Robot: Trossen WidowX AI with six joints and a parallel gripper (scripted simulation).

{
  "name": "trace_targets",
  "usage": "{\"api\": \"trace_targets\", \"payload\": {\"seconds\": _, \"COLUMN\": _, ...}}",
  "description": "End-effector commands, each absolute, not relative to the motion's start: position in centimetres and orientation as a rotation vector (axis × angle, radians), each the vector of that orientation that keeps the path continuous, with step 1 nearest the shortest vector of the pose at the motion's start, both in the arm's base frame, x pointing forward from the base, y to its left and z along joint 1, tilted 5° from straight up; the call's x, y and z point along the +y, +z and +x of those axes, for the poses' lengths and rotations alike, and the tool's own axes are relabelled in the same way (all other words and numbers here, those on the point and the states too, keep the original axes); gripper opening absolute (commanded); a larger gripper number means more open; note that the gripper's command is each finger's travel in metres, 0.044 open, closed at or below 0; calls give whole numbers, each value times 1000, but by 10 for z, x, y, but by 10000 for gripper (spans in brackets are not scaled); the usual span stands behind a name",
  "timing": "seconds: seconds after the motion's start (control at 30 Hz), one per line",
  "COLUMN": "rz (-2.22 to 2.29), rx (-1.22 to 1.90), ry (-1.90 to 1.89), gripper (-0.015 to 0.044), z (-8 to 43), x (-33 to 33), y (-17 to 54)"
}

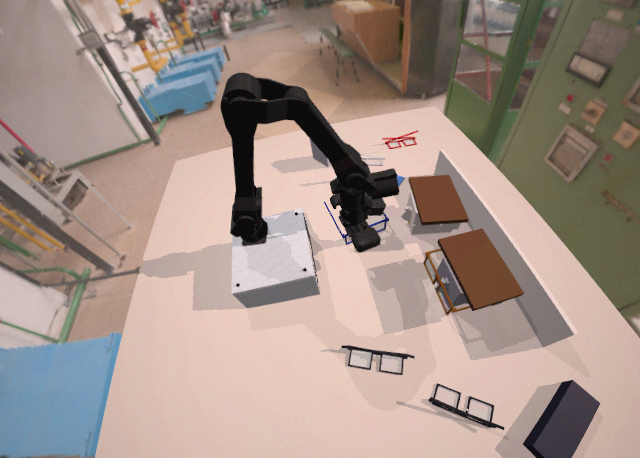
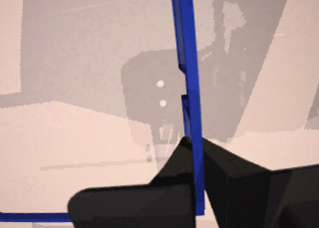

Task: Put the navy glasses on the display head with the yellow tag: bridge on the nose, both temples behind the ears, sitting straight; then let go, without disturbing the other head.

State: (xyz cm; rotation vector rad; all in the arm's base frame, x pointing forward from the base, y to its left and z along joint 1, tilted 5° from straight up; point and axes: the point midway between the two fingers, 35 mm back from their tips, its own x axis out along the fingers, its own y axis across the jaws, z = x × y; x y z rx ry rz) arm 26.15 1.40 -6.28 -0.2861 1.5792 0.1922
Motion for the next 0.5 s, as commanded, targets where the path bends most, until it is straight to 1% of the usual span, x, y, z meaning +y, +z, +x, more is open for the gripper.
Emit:
{"api": "trace_targets", "payload": {"seconds": 0.0, "rz": -286, "rx": 1579, "ry": 192, "gripper": 26, "z": 262, "x": 14, "y": -63}}
{"api": "trace_targets", "payload": {"seconds": 0.1, "rz": -286, "rx": 1579, "ry": 192, "gripper": 105, "z": 262, "x": 14, "y": -63}}
{"api": "trace_targets", "payload": {"seconds": 0.47, "rz": -287, "rx": 1580, "ry": 193, "gripper": 107, "z": 261, "x": 15, "y": -62}}
